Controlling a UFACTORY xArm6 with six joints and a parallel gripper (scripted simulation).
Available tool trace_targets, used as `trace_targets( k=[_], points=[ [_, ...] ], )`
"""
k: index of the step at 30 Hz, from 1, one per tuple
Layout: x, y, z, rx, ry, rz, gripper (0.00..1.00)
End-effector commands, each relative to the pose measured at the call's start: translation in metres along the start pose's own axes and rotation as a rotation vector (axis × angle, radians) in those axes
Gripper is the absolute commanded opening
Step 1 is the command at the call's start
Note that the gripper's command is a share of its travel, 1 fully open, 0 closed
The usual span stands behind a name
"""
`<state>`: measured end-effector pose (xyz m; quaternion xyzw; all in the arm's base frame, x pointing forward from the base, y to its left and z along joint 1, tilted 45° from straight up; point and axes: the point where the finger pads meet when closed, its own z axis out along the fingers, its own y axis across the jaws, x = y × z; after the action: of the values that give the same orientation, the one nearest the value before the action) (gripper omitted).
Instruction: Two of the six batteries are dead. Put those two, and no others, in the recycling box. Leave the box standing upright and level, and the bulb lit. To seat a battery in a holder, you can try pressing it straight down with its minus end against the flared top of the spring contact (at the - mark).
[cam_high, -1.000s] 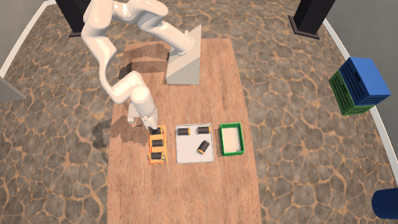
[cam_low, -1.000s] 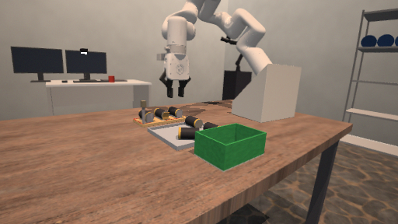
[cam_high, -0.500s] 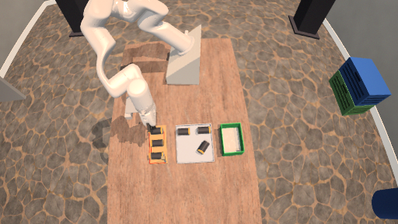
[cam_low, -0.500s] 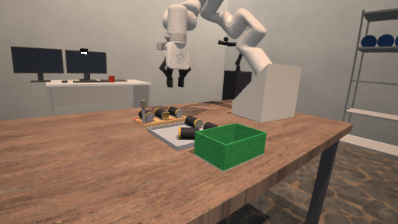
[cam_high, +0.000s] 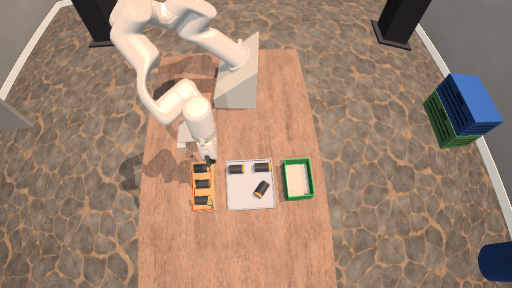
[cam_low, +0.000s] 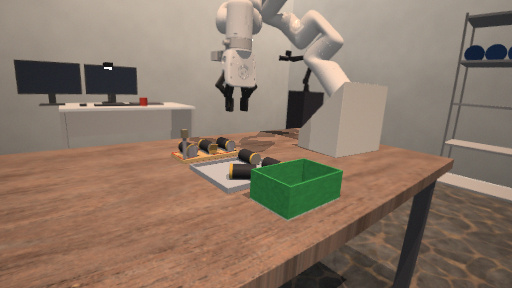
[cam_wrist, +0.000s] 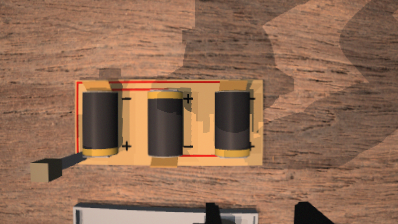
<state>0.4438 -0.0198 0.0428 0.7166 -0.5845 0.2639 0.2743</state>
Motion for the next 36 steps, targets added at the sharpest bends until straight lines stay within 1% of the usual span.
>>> trace_targets(
  k=[1, 2, 10, 12, 14, 20, 36],
  points=[
    [-0.049, -0.006, -0.002, 0.004, 0.002, 0.006, 0.51],
    [-0.064, -0.006, -0.002, 0.004, 0.002, 0.006, 0.51],
    [-0.147, -0.009, -0.001, 0.004, 0.001, 0.006, 0.51],
    [-0.164, -0.010, -0.001, 0.004, 0.001, 0.006, 0.51],
    [-0.175, -0.010, -0.001, 0.004, 0.002, 0.006, 0.51],
    [-0.182, -0.010, -0.001, 0.004, 0.002, 0.006, 0.51],
    [-0.182, -0.010, -0.001, 0.004, 0.001, 0.019, 0.51]
  ],
)
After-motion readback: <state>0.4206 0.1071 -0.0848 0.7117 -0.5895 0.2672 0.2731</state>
